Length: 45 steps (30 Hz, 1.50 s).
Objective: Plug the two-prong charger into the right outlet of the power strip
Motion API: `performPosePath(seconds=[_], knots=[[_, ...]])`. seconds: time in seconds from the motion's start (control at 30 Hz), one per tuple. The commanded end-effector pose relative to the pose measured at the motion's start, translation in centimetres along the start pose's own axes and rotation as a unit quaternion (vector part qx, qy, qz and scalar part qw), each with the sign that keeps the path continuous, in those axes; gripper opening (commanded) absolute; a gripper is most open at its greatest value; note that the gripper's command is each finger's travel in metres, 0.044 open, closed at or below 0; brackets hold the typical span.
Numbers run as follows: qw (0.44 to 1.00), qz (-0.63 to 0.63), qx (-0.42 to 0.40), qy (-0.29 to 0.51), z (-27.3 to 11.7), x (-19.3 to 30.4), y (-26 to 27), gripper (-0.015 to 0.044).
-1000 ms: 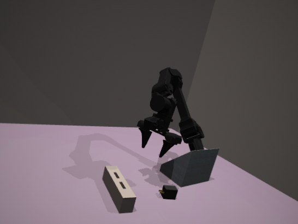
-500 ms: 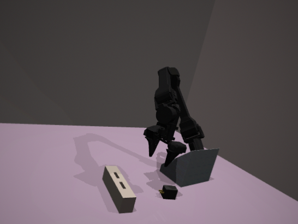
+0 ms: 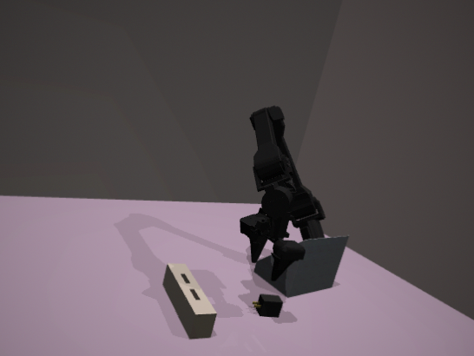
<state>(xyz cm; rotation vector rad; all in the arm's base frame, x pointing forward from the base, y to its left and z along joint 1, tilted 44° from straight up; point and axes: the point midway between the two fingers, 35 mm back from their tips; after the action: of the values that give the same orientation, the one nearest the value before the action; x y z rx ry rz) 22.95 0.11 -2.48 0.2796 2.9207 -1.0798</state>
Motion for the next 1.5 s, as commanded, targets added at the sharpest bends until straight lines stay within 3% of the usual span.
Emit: performPosePath(seconds=[0.0,0.4,1.47], knots=[[1.000,0.029,0.001,0.010,0.5,0.3,1.0,0.0440],[0.994,0.098,0.015,0.037,2.3,1.8,3.3,0.0440],[0.994,0.099,0.016,0.037,6.3,1.6,3.3,0.0440]])
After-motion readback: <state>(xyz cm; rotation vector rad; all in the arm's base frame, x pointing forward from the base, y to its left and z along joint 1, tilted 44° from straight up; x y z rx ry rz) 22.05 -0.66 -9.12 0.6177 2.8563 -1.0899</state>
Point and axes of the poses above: the point midway between the two fingers, 35 mm back from their tips, its own z axis out along the fingers, its own y axis across the jaws, x = y × z, and after that the axes turned 8 degrees about -z, right-handed
